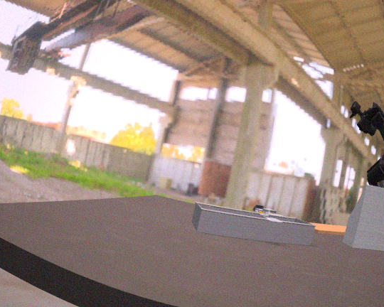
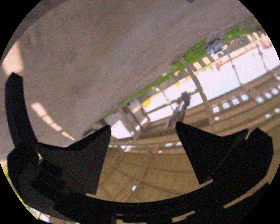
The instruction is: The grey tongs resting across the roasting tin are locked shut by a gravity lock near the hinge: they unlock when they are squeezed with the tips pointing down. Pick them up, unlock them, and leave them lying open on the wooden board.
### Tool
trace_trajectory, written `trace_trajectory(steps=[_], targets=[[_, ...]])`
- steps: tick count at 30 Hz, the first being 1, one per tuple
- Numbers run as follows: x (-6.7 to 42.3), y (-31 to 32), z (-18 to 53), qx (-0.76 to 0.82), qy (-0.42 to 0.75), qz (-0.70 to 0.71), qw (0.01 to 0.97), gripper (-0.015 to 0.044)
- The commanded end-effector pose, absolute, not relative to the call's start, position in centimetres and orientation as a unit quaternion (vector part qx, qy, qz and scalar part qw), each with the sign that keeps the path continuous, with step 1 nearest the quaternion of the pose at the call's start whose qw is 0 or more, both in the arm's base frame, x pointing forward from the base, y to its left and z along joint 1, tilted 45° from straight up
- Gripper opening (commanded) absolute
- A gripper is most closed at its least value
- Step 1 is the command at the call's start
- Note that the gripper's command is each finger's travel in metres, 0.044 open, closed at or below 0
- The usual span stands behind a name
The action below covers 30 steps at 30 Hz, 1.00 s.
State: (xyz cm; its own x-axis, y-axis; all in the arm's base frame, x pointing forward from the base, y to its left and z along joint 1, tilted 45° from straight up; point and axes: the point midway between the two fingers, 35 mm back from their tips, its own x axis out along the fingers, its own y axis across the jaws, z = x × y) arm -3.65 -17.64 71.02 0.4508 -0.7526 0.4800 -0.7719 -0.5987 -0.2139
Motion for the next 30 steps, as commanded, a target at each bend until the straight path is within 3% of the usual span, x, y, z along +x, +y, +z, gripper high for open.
trace_trajectory(steps=[1,6,14,23,30], targets=[[-3.4,-17.5,71.1,0.852,-0.447,0.271,0.022,0.0374],[-0.3,-15.4,71.5,0.857,-0.443,0.251,0.073,0.026],[6.2,-11.1,71.4,0.854,-0.438,0.201,0.199,0.026],[9.6,-9.0,70.8,0.845,-0.433,0.178,0.259,0.026],[16.5,-5.6,68.7,0.829,-0.41,0.129,0.359,0.026]])
